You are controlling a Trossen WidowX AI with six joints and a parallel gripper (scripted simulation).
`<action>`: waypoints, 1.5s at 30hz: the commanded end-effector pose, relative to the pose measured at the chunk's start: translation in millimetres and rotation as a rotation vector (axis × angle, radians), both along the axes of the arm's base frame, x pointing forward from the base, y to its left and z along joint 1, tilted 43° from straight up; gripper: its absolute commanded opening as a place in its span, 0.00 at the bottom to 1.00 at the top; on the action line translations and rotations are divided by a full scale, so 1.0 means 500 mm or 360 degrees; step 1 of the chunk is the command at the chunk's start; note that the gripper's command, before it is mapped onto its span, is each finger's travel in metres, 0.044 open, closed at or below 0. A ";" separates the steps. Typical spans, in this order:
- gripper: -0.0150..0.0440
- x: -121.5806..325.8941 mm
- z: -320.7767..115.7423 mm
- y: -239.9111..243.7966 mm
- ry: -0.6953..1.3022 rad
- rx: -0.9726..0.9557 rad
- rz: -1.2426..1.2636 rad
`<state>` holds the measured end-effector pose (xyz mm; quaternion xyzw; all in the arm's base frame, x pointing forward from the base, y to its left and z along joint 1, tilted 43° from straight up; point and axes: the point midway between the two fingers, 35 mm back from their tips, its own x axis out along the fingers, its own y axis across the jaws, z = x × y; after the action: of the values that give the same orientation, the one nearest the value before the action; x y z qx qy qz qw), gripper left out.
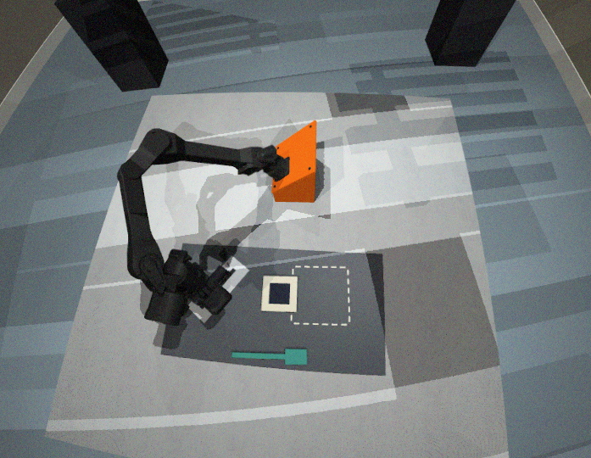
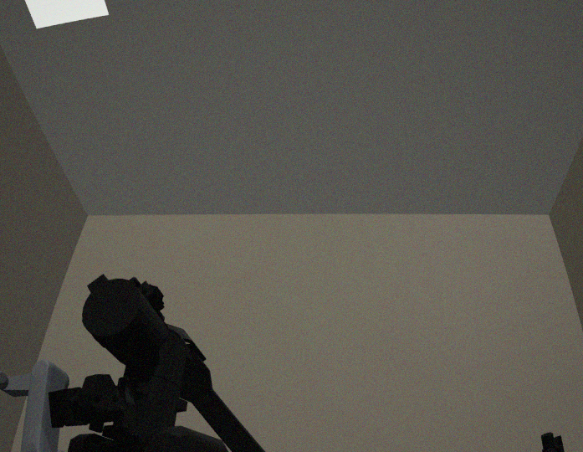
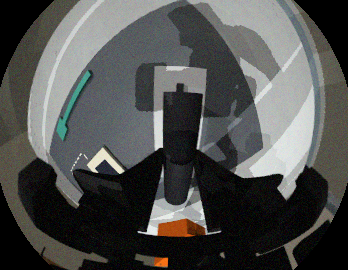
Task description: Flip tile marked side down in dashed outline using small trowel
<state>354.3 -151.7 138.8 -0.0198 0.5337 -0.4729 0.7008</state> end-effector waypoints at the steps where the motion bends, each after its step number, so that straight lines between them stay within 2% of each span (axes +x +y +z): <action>1: 0.47 -0.004 -0.005 -0.001 -0.0064 0.0001 -0.0083; 18: 0.47 -0.003 -0.005 -0.001 -0.0598 -0.0015 -0.0654; 25: 0.47 -0.003 -0.005 -0.001 -0.0619 -0.0016 -0.0676; 30: 0.70 -0.003 -0.005 -0.001 -0.0619 -0.0016 -0.0676; 31: 0.71 -0.003 -0.005 -0.001 -0.0619 -0.0016 -0.0676; 45: 0.71 -0.003 -0.005 -0.001 -0.0619 -0.0016 -0.0676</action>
<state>353.7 -152.2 138.4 0.1785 0.3778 -0.6058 0.6771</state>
